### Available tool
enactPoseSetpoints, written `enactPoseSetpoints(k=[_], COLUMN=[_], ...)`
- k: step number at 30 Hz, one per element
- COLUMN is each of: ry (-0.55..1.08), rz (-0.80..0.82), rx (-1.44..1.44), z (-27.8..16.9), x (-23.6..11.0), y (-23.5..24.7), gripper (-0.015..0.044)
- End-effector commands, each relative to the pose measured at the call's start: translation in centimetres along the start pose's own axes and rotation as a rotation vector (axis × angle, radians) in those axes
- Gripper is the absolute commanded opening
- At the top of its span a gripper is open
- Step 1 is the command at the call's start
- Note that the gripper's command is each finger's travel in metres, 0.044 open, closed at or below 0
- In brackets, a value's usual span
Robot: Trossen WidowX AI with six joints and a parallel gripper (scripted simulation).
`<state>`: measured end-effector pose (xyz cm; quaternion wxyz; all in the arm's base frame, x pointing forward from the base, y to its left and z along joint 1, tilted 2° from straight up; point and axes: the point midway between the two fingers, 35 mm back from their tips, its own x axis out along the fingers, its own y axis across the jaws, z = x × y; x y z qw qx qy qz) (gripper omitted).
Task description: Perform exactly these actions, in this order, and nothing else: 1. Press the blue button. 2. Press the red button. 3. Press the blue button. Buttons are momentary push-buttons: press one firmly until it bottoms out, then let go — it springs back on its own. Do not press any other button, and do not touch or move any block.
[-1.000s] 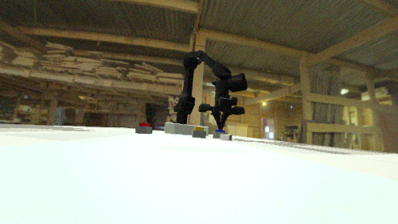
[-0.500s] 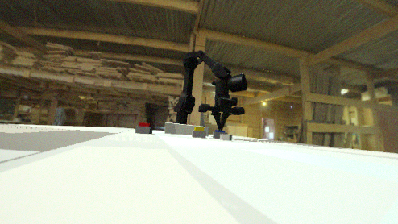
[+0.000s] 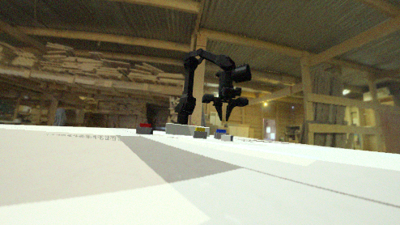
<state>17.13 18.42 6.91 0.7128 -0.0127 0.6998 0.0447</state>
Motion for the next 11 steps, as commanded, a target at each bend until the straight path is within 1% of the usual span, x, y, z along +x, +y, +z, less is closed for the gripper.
enactPoseSetpoints(k=[1, 5, 8, 9, 11], ry=[-0.012, -0.014, -0.014, -0.014, -0.014], rz=[0.005, 0.006, 0.006, 0.006, 0.006], rx=[-0.001, -0.001, -0.001, -0.001, -0.001], z=[2.7, 5.1, 5.5, 5.5, 5.5], x=[-2.6, -5.0, -5.4, -5.4, -5.4], y=[1.6, 2.8, 3.0, 3.0, 3.0], gripper=[0.0204, 0.0309, 0.0388, 0.04, 0.04])
